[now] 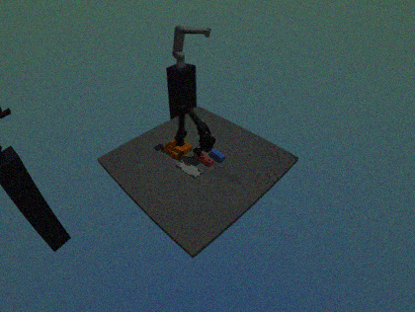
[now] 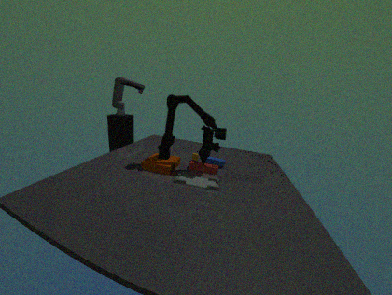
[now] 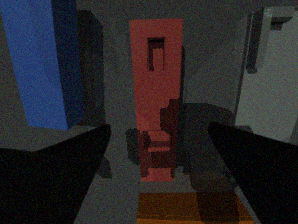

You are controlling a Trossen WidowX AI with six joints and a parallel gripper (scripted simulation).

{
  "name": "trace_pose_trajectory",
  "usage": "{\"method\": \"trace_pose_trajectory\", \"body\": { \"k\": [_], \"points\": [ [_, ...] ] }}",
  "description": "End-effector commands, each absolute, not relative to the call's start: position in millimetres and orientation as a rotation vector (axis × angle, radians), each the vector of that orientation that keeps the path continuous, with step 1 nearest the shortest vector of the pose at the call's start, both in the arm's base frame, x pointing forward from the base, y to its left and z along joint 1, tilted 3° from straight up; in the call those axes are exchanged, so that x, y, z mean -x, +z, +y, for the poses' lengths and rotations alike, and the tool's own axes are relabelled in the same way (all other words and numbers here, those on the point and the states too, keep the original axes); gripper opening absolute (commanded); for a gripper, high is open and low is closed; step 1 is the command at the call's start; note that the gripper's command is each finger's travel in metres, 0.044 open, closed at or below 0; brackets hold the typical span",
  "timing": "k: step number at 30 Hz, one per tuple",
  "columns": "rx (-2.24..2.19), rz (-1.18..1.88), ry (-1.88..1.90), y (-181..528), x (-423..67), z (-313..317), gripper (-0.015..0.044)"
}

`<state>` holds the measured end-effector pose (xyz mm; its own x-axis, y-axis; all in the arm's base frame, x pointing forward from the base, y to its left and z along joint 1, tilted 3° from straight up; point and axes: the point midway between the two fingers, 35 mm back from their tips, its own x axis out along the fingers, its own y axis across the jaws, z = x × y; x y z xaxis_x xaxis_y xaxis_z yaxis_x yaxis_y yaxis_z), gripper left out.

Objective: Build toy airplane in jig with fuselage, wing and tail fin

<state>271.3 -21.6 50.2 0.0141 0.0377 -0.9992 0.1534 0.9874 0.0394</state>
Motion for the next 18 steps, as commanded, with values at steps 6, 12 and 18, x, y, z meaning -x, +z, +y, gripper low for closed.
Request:
{"method": "trace_pose_trajectory", "body": {
  "k": [6, 12, 18],
  "points": [
    [-0.158, 1.563, -0.089, 35.7, -271.6, -20.1, 0.0440],
    [-0.158, 1.564, -0.089, 26.1, -271.9, -19.7, 0.0440],
    [-0.158, 1.564, -0.088, 16.5, -271.9, -19.4, 0.0440]
  ]
}}
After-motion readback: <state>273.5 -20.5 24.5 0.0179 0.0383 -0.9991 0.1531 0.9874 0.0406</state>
